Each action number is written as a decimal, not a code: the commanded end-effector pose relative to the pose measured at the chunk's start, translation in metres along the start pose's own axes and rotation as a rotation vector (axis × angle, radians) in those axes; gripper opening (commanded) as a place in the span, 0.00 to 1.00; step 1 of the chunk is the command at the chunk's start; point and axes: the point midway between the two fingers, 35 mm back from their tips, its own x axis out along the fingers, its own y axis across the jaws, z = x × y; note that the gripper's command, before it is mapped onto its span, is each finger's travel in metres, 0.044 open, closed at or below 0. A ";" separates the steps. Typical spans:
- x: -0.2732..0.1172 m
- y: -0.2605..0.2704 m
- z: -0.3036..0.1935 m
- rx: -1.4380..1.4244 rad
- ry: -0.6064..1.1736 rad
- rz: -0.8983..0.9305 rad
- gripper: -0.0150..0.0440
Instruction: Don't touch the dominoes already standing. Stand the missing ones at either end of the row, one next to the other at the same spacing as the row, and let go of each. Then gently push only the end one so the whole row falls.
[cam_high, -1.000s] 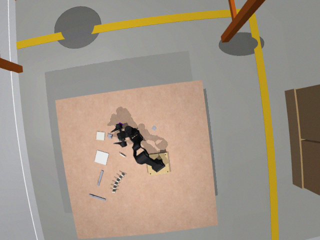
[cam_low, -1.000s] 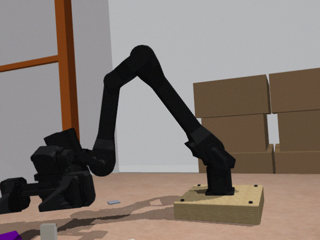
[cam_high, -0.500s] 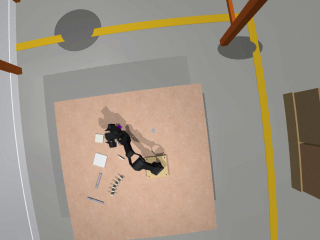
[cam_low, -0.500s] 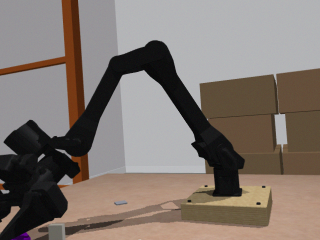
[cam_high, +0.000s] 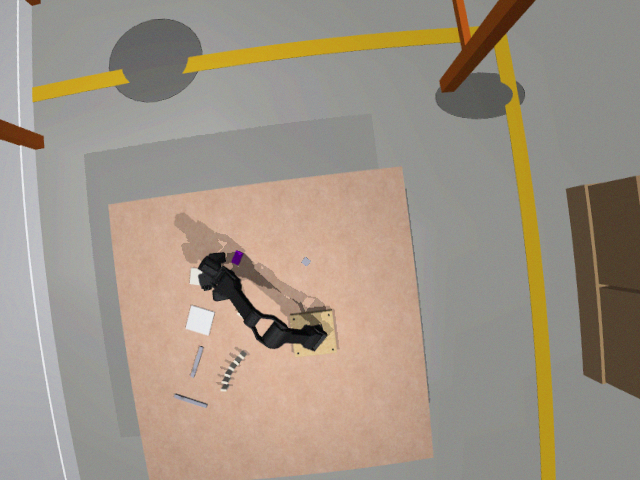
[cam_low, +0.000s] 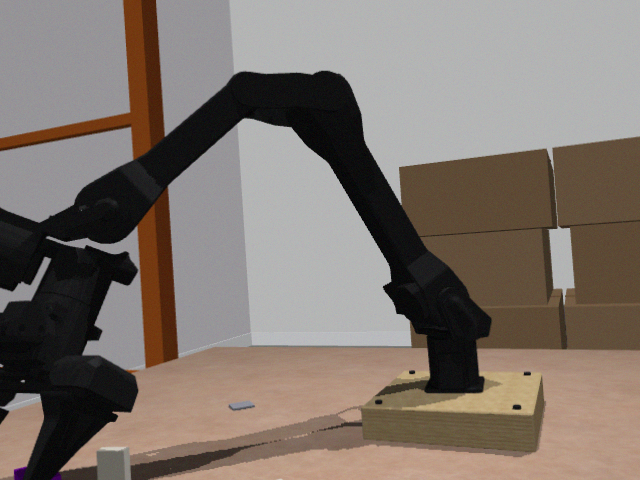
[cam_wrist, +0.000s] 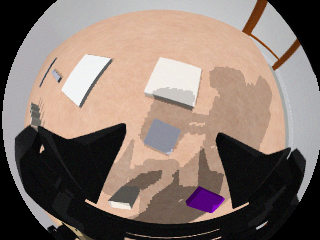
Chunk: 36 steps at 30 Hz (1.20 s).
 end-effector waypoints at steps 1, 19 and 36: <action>-0.064 0.034 -0.009 -0.183 0.427 0.018 1.00; -0.091 0.049 -0.019 -0.245 0.580 0.061 1.00; -0.036 0.048 -0.055 -0.245 0.580 0.061 1.00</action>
